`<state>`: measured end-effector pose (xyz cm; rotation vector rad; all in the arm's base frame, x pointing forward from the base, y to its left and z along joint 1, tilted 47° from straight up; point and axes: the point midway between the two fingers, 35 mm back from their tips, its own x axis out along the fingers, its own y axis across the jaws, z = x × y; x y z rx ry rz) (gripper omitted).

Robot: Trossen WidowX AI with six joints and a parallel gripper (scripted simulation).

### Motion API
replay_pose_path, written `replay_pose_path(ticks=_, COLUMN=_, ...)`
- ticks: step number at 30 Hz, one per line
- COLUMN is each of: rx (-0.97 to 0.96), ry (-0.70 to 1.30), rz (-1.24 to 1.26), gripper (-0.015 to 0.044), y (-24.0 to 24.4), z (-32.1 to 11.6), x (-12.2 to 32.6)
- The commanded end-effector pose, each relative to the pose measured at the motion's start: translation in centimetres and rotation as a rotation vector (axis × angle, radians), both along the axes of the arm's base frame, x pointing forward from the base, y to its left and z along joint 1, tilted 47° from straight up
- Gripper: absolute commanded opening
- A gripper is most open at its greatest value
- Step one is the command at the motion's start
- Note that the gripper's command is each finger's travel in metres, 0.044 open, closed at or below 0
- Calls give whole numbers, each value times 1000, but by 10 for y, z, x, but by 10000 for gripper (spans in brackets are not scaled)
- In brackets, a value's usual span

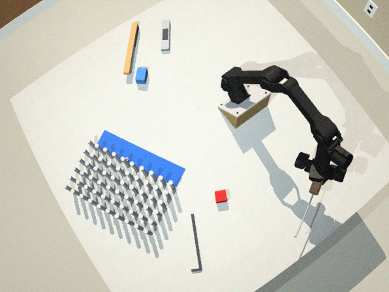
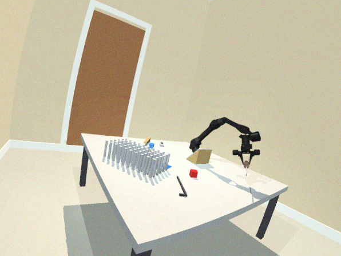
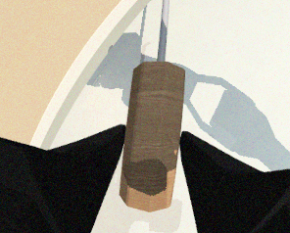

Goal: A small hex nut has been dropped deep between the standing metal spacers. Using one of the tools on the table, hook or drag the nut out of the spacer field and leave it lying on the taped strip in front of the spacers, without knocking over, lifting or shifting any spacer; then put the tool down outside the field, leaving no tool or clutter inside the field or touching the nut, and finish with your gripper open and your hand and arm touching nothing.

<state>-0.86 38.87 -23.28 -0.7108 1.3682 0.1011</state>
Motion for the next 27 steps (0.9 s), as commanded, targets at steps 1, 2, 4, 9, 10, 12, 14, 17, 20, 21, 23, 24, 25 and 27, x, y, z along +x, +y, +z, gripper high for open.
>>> replay_pose_path(ticks=1, rx=2, ry=0, rz=-3, gripper=0, y=-2, z=-3, x=0)
replay_pose_path(ticks=2, rx=2, ry=0, rz=-3, gripper=0, y=-2, z=-3, x=0)
replay_pose_path(ticks=4, rx=2, ry=0, rz=-3, gripper=0, y=-3, z=-4, x=0)
replay_pose_path(ticks=9, rx=2, ry=1, rz=-3, gripper=0, y=-6, z=-7, x=-1)
replay_pose_path(ticks=10, rx=2, ry=1, rz=-3, gripper=0, y=-6, z=-8, x=-1)
replay_pose_path(ticks=12, rx=2, ry=1, rz=-3, gripper=0, y=-7, z=-9, x=-1)
replay_pose_path(ticks=14, rx=2, ry=1, rz=-3, gripper=0, y=-8, z=-10, x=-1)
replay_pose_path(ticks=17, rx=2, ry=1, rz=-3, gripper=0, y=-10, z=-12, x=-1)
replay_pose_path(ticks=20, rx=2, ry=1, rz=-3, gripper=0, y=-11, z=-14, x=-1)
replay_pose_path(ticks=21, rx=2, ry=1, rz=-3, gripper=0, y=-12, z=-14, x=-1)
replay_pose_path(ticks=23, rx=2, ry=1, rz=-3, gripper=0, y=-13, z=-15, x=-1)
replay_pose_path(ticks=24, rx=2, ry=1, rz=-3, gripper=0, y=-13, z=-16, x=-1)
replay_pose_path(ticks=25, rx=2, ry=1, rz=-3, gripper=0, y=-14, z=-16, x=-1)
replay_pose_path(ticks=27, rx=2, ry=1, rz=-3, gripper=0, y=-15, z=-17, x=-1)
